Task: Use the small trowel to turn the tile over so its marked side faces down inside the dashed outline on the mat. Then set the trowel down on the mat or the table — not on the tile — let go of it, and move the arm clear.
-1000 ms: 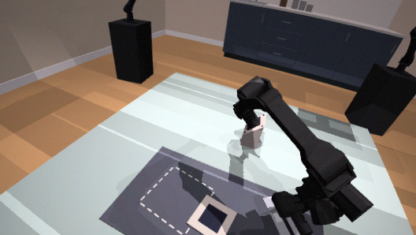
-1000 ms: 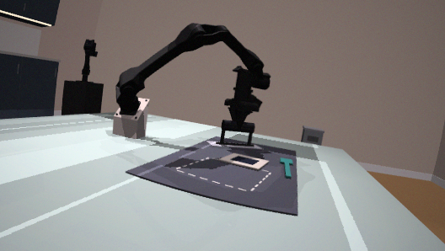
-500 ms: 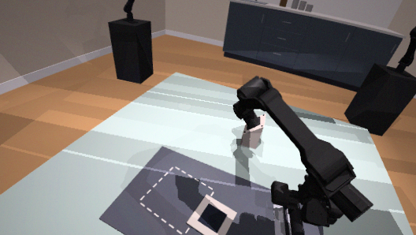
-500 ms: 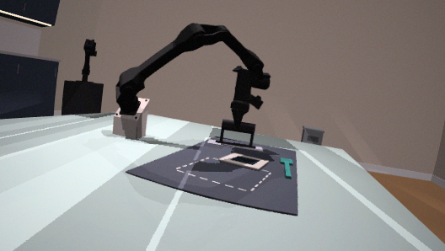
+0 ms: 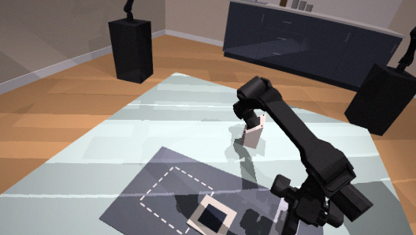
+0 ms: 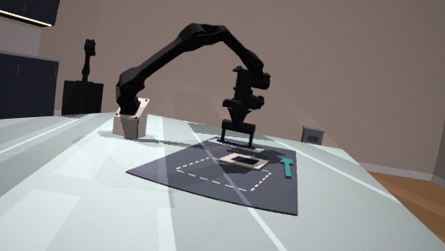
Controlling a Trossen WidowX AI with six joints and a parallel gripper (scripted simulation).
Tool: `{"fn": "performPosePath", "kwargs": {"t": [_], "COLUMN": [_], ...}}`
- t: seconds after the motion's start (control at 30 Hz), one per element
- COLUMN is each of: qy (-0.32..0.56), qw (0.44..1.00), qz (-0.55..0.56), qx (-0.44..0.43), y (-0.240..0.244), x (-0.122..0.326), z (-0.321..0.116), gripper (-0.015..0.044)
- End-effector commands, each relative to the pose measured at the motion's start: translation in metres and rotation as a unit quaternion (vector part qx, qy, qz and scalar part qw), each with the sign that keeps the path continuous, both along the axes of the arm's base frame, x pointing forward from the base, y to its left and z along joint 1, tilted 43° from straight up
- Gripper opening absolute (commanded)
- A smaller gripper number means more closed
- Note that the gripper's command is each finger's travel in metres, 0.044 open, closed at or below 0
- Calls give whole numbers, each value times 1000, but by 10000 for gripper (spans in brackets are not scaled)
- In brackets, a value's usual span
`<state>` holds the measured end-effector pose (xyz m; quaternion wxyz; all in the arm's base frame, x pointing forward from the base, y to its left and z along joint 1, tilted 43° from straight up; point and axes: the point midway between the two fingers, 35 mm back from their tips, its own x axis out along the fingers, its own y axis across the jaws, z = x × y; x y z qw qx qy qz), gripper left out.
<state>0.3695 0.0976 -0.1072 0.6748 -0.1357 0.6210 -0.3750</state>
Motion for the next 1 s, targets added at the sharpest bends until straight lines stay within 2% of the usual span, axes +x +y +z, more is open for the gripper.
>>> {"fn": "performPosePath", "kwargs": {"t": [0.0, 0.13, 0.17, 0.77, 0.97], "qy": [-9, -9, -9, -9, -16], "qw": [1000, 1000, 1000, 1000, 1000], "qz": [-9, -9, -9, -9, -17], "qx": [0, 0, 0, 0, -1], "y": [0, 0, 0, 0, 30], "x": [0, 0, 0, 0, 0], "z": [0, 0, 0, 0, 34], "gripper": [156, 261, 270, 270, 270]}}
